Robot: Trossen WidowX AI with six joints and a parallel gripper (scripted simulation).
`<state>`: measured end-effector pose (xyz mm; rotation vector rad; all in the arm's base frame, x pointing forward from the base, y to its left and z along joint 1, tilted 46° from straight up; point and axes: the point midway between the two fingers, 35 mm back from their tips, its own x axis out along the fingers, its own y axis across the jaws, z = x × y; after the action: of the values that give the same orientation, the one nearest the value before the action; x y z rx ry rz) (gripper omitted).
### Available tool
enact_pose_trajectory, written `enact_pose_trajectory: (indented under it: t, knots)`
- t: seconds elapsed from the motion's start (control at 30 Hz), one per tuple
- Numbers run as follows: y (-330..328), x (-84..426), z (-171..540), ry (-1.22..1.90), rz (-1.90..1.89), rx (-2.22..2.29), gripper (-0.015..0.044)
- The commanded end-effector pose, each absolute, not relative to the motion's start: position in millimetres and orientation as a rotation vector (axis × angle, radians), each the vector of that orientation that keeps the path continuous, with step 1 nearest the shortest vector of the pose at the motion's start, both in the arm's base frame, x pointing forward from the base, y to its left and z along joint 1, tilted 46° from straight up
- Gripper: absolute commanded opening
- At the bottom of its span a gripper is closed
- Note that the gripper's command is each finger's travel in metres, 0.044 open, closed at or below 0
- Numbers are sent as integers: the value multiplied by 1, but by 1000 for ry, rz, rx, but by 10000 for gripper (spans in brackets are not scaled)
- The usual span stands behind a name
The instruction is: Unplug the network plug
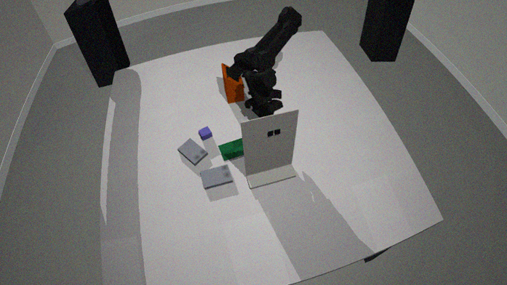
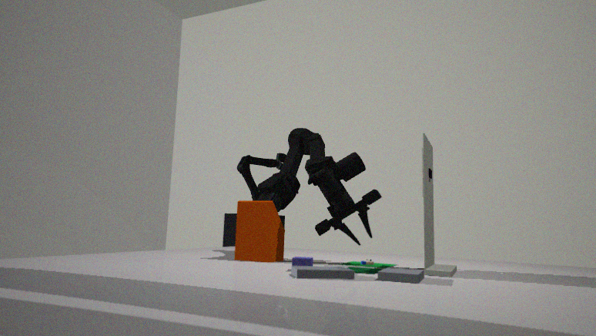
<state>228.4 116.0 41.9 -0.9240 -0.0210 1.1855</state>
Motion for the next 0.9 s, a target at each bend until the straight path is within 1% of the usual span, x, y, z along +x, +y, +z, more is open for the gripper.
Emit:
enact_pose_trajectory:
  t: [0.0,0.87]
  knots:
    - [114,230,45,-28,1188,-930,156]
    - [97,231,59,-27,1191,-929,156]
